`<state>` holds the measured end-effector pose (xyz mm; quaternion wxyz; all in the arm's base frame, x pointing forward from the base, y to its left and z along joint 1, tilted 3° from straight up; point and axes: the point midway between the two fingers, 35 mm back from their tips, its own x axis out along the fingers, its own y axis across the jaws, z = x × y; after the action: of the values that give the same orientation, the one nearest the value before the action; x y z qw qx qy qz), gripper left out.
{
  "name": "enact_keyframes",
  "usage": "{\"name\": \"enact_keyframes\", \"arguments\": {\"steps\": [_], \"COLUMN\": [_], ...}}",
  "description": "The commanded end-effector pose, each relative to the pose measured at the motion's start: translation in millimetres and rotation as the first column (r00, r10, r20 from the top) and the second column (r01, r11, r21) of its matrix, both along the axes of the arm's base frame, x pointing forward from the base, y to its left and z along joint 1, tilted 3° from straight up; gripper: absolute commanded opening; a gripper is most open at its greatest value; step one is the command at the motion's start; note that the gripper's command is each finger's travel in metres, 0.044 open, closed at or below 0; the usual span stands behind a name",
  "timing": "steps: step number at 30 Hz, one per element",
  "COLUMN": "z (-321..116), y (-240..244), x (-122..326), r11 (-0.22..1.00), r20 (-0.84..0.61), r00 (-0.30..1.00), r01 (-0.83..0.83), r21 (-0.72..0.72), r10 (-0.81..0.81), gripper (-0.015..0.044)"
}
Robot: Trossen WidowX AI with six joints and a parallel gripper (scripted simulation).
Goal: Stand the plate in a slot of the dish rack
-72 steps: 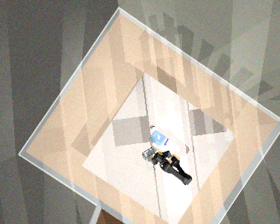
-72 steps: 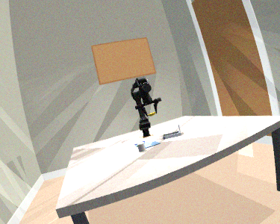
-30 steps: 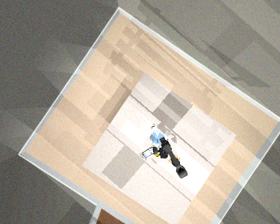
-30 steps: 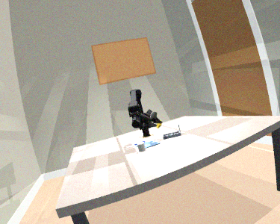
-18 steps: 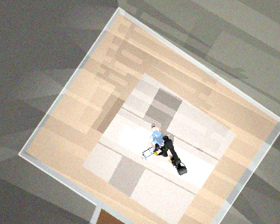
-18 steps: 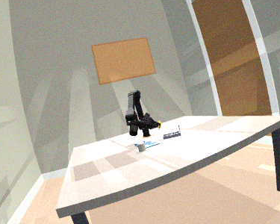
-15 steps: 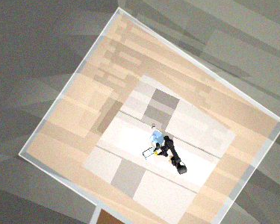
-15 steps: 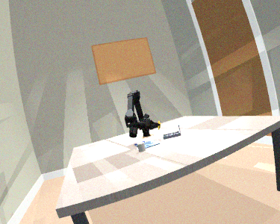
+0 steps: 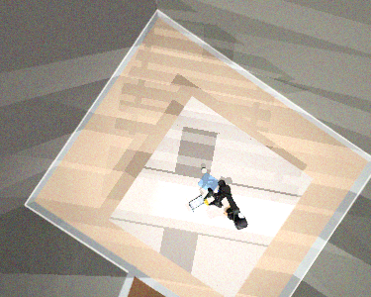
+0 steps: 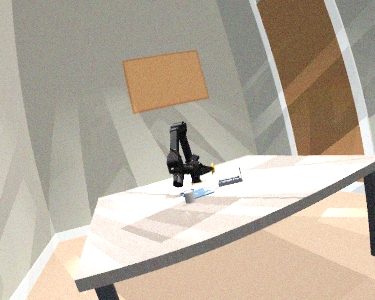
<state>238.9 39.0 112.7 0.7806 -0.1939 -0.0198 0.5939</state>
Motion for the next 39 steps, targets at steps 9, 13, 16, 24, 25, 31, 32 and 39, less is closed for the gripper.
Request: {"name": "enact_keyframes", "arguments": {"steps": [9,13,16,24,25,31,32,39], "z": [-23.3,-25.6,-26.1,-26.2,-25.9,-25.9,-25.8,-24.9], "y": [14.2,19.1,20.8,29.7,31.0,37.9,39.1,45.9], "x": [5.3,8.0,8.9,12.2,12.7,14.6,14.9,16.1], "r11": [1.0,1.0,1.0,1.0,1.0,1.0,1.0,1.0], "r20": [-0.002,0.004,0.006,0.012,0.013,0.017,0.018,0.027], "r00": [1.0,1.0,1.0,1.0,1.0,1.0,1.0,1.0], "r01": [-0.002,-0.003,-0.003,-0.005,-0.005,-0.006,-0.006,-0.006], "r21": [-0.001,-0.005,-0.005,-0.011,-0.012,-0.017,-0.017,-0.02], "r10": [0.002,0.003,0.003,0.005,0.005,0.006,0.006,0.006], "gripper": [0.0,0.0,0.0,0.0,0.0,0.0,0.0,0.0]}}
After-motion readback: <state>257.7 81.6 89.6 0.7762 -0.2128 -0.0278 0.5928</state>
